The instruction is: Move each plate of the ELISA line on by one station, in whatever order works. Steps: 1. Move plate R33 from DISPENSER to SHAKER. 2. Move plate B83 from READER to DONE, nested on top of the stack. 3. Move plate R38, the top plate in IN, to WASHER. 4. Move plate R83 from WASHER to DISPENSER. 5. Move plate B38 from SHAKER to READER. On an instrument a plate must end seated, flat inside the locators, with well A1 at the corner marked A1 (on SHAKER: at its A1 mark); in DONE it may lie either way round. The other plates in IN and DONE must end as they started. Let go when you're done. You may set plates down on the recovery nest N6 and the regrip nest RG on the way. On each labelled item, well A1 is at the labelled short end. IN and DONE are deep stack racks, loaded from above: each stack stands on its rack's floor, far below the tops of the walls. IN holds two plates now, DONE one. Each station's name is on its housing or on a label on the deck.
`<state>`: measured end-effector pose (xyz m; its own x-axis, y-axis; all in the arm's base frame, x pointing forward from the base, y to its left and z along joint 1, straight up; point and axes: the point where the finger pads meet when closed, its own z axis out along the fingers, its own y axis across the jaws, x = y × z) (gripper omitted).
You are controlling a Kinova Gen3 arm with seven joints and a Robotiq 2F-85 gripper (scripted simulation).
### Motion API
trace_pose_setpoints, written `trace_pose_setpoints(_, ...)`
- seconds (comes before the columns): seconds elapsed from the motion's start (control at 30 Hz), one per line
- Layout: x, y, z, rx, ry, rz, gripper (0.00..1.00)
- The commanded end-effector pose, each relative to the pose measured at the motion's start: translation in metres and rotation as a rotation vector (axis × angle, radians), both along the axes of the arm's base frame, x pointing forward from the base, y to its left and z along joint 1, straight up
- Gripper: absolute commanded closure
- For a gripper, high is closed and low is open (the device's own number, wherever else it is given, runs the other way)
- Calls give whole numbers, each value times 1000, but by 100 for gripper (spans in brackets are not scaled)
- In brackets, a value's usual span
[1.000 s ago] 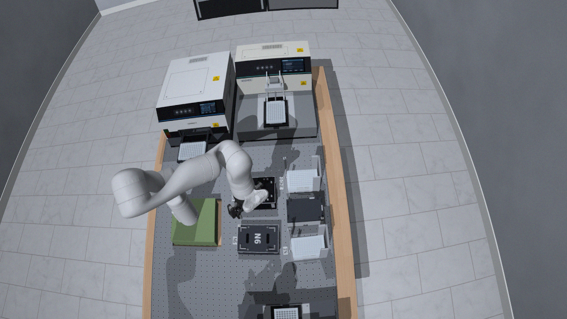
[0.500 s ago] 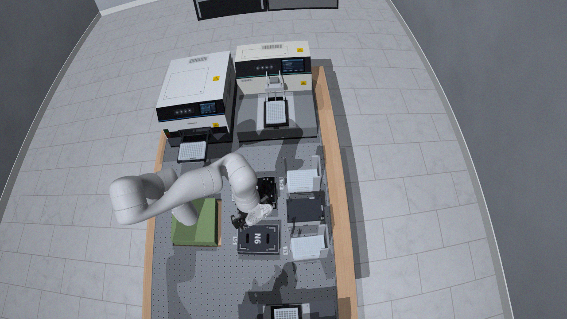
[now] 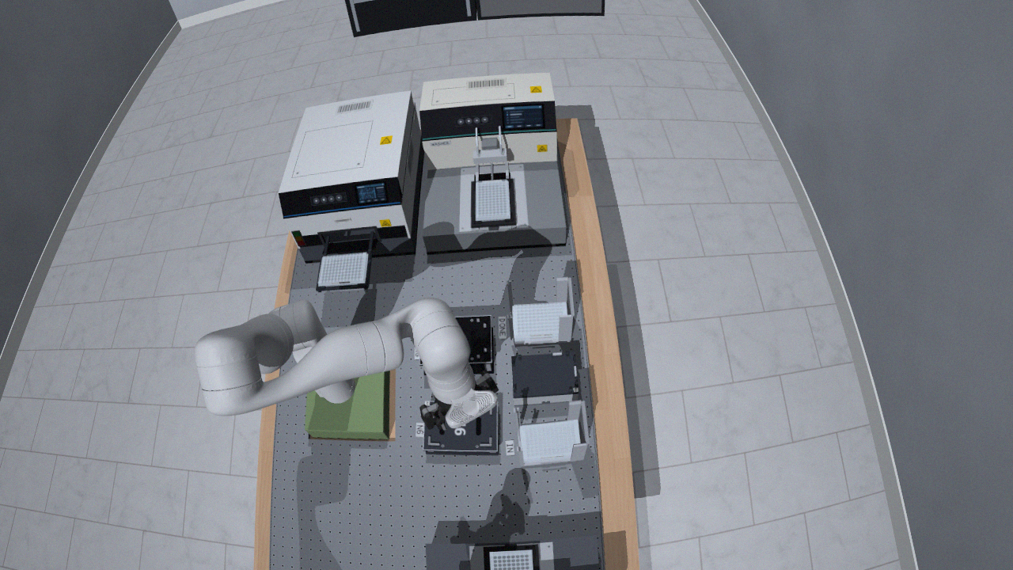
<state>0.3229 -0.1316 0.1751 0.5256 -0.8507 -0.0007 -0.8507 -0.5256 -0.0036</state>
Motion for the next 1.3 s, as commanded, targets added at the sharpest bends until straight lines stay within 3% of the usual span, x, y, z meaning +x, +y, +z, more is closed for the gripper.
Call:
trace_pose_setpoints(0.0, 4, -3, 0, 13, -5, -50, 0)
trace_pose_setpoints(0.57, 20, -54, 0, -3, 2, -29, 0)
trace_pose_setpoints(0.67, 27, -58, 0, 11, -5, -142, 0)
trace_pose_setpoints(1.17, 39, -102, 0, -1, 4, -123, 0)
trace_pose_setpoints(1.27, 44, -108, 0, 11, 1, -239, 0)
